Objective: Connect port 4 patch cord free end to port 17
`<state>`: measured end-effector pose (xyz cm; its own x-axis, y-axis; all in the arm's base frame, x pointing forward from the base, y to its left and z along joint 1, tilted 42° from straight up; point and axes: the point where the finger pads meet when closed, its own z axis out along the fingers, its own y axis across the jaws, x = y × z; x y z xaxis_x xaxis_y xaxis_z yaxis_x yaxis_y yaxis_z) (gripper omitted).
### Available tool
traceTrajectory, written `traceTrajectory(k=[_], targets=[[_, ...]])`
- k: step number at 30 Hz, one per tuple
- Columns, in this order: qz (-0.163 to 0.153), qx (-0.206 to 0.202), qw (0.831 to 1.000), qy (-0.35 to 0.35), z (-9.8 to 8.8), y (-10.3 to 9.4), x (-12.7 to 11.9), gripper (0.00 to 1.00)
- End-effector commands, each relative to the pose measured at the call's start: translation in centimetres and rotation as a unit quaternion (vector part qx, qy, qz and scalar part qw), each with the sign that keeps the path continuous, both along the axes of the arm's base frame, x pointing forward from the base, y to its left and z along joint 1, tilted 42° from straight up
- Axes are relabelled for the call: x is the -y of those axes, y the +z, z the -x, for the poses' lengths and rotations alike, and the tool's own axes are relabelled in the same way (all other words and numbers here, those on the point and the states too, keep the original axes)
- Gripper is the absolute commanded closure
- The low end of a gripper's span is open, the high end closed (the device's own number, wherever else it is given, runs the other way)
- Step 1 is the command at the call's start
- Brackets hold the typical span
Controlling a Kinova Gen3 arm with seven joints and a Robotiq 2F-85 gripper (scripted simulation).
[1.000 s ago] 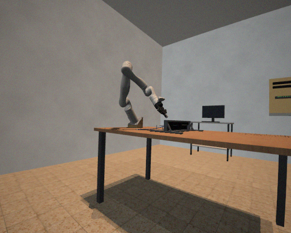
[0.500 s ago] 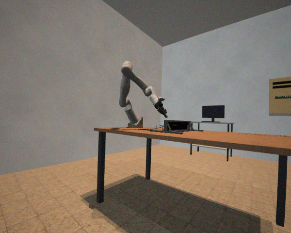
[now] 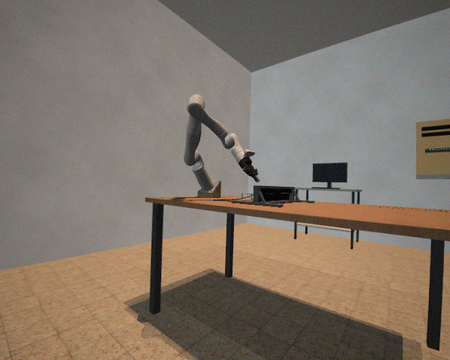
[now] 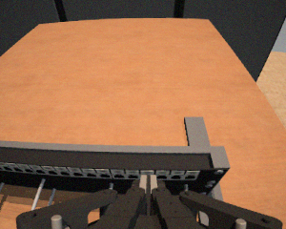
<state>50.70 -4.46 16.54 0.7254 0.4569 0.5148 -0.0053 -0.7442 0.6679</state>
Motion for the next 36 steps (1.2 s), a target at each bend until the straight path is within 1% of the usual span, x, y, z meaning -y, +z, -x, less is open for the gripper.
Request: traceTrajectory(k=[1, 13, 17, 22, 28, 30, 36], targets=[[0.000, 0.001, 1.000, 0.001, 0.0, 0.1, -0.1, 1.00], [0.000, 0.001, 1.000, 0.001, 0.1, 0.1, -0.1, 1.00], [0.000, 0.001, 1.000, 0.001, 0.5, 0.5, -0.4, 1.00], [0.000, 0.001, 1.000, 0.001, 1.6, 1.3, -1.2, 1.00], [0.000, 0.001, 1.000, 0.001, 3.5, 2.8, -2.6, 1.00], [0.000, 0.001, 1.000, 0.001, 3.5, 2.8, -2.6, 1.00], [0.000, 0.001, 1.000, 0.001, 5.6, 4.5, -4.1, 1.00]])
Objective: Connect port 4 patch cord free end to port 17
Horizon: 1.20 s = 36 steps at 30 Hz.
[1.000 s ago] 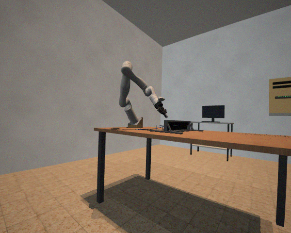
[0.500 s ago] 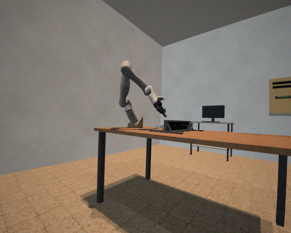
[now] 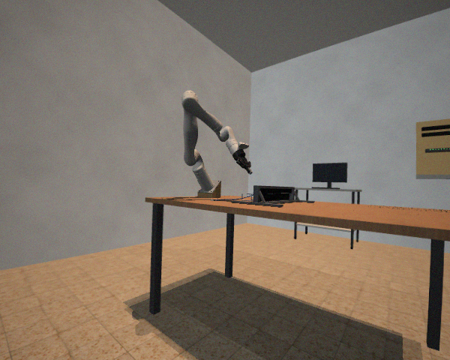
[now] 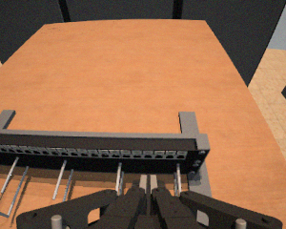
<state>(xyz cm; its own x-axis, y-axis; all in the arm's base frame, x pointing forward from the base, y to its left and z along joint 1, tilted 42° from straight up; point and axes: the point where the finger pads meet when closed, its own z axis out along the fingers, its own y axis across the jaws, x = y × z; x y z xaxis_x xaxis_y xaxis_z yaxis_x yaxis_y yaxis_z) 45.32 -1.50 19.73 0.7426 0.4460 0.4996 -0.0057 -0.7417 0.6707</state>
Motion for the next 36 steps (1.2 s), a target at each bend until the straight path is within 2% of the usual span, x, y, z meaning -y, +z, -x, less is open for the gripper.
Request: traceTrajectory(k=[1, 9, 20, 31, 36], targets=[[-0.002, 0.010, 1.000, 0.009, 0.6, 1.5, -1.4, 1.00], [-0.002, 0.010, 1.000, 0.009, 2.9, 3.4, -3.0, 1.00], [-0.002, 0.010, 1.000, 0.009, 4.2, 4.3, -3.9, 1.00], [-0.004, 0.011, 1.000, 0.004, 4.3, 4.4, -3.8, 1.00], [-0.025, 0.023, 0.999, -0.038, 4.9, 4.5, -2.5, 1.00]])
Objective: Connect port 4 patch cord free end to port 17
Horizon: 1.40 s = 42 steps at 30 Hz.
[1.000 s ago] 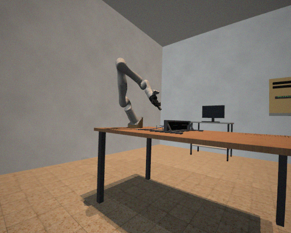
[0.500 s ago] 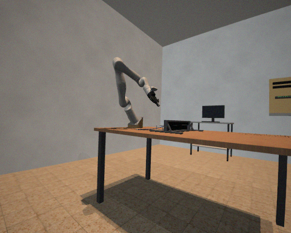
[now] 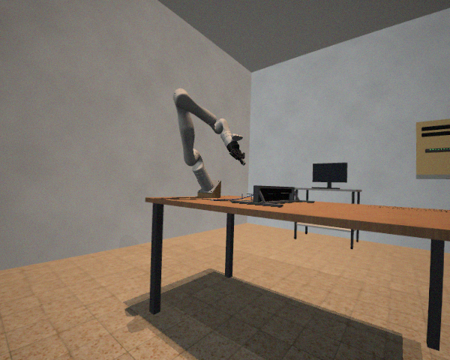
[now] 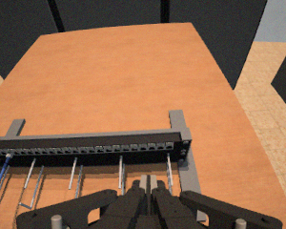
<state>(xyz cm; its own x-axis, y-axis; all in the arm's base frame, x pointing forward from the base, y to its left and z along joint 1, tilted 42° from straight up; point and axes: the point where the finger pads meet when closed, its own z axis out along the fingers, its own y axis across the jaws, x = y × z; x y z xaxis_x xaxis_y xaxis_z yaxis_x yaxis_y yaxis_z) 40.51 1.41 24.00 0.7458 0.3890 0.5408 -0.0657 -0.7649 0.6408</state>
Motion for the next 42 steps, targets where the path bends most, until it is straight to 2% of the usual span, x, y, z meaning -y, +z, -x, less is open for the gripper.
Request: traceTrajectory(k=[1, 4, 7, 9, 11, 13, 16, 20, 24, 26, 29, 31, 35, 42], targets=[[-0.014, 0.010, 0.999, -0.028, 0.3, 0.3, 0.9, 1.00], [-0.042, 0.027, 0.995, -0.086, 1.2, 0.5, 2.5, 1.00], [-0.078, 0.052, 0.983, -0.160, 2.6, 0.6, 4.5, 1.00], [-0.078, 0.052, 0.983, -0.160, 2.6, 0.6, 4.5, 1.00], [-0.104, 0.071, 0.968, -0.217, 3.7, 0.7, 5.8, 1.00], [-0.131, 0.093, 0.948, -0.276, 4.9, 0.7, 7.0, 1.00], [-0.169, 0.128, 0.907, -0.363, 7.0, 0.7, 8.6, 1.00], [-0.212, 0.172, 0.841, -0.467, 9.6, 0.6, 10.0, 1.00], [-0.242, 0.208, 0.775, -0.546, 11.8, 0.5, 10.6, 1.00], [-0.242, 0.208, 0.775, -0.546, 11.8, 0.5, 10.6, 1.00], [-0.255, 0.226, 0.736, -0.585, 12.9, 0.4, 10.7, 1.00], [-0.261, 0.235, 0.717, -0.602, 13.4, 0.3, 10.8, 1.00], [-0.266, 0.242, 0.699, -0.618, 13.9, 0.3, 10.8, 1.00], [-0.266, 0.243, 0.697, -0.620, 13.9, 0.3, 10.8, 1.00]])
